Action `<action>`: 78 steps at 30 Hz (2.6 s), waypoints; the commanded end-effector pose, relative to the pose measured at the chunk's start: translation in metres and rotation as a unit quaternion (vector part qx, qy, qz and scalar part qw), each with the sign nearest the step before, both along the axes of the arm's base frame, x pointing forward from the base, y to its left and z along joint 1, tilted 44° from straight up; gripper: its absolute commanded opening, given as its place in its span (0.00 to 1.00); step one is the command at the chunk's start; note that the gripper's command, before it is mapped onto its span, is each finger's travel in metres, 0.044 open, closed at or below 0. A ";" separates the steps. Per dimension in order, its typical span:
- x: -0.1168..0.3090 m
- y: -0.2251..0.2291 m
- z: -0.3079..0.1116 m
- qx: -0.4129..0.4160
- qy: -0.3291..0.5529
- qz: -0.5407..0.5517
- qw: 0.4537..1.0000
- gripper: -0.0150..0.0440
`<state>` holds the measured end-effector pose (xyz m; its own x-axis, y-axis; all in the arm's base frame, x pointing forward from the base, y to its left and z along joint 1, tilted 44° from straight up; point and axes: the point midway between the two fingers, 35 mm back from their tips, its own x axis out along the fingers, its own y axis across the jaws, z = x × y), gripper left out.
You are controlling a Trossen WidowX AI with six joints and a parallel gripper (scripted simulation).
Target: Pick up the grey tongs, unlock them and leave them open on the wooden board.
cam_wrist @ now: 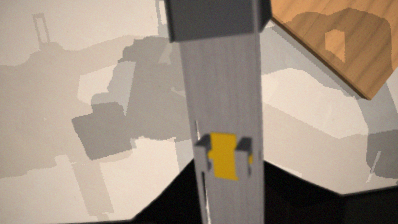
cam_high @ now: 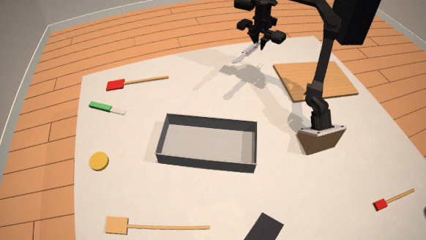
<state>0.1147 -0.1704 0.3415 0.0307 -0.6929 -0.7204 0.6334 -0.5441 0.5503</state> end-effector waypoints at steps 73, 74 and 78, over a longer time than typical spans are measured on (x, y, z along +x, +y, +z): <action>-0.163 -0.059 -0.052 0.204 -0.101 -0.164 0.960 0.00; -0.165 -0.059 -0.052 0.203 -0.104 -0.165 0.959 0.00; -0.176 -0.059 -0.053 0.202 -0.118 -0.172 0.957 0.00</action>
<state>-0.0541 -0.2291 0.2890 0.0307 -0.3509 -0.9359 0.2769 -0.8967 0.3453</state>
